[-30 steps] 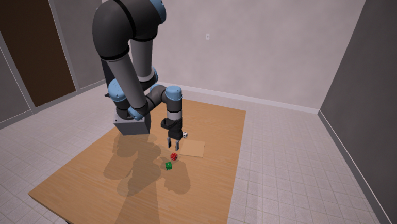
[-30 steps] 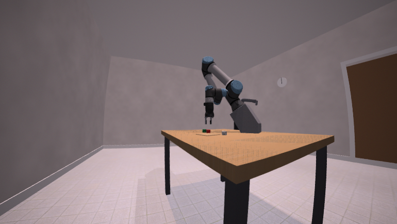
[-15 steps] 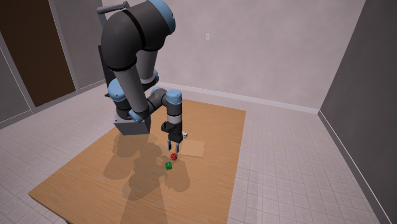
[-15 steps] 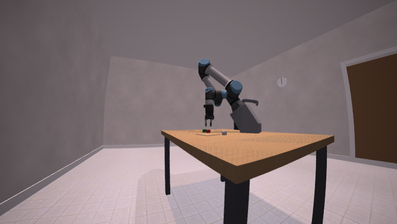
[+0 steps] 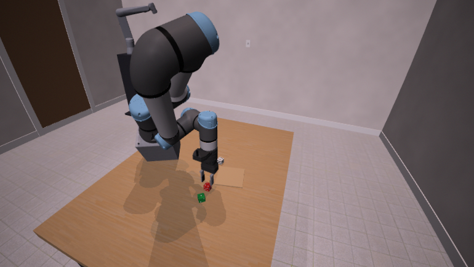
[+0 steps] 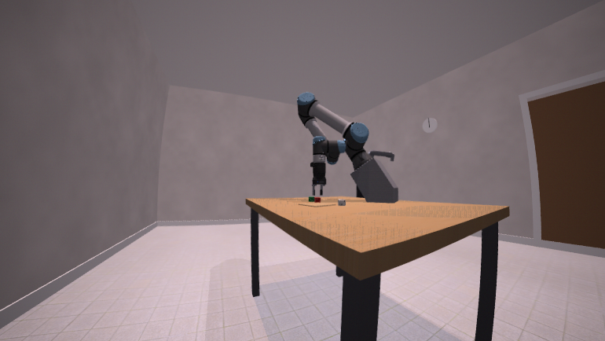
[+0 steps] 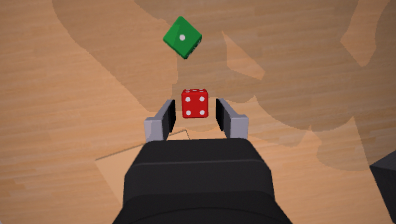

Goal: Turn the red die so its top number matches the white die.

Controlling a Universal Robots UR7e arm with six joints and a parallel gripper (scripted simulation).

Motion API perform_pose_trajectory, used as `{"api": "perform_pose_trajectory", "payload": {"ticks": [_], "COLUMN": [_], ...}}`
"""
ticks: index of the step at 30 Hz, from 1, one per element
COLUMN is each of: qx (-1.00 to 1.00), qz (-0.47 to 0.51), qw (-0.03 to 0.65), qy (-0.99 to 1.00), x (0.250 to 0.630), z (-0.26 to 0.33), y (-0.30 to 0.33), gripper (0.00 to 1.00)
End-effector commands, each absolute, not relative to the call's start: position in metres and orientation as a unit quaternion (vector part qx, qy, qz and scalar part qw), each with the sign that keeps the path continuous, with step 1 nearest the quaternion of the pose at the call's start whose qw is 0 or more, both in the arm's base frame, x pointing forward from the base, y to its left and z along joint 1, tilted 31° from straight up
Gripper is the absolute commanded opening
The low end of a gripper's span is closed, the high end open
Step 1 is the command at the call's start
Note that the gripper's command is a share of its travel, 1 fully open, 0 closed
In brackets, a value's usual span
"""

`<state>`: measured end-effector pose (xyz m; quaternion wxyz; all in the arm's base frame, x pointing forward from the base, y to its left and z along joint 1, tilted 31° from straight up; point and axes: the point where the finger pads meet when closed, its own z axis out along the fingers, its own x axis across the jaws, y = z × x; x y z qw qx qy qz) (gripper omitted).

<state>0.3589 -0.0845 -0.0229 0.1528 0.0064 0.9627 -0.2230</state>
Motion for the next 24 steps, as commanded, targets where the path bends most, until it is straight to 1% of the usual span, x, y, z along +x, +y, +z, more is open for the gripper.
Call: {"api": "perform_pose_trajectory", "payload": {"ticks": [1,24], "qx": [0.006,0.006], "qz": [-0.223,-0.223], "qw": [0.154,0.154], "qy": [0.962,0.962], "x": [0.3602,0.3608], "z": [-0.0254,-0.0271], "y": [-0.0859,-0.0868], "gripper": [0.87,0.87]}}
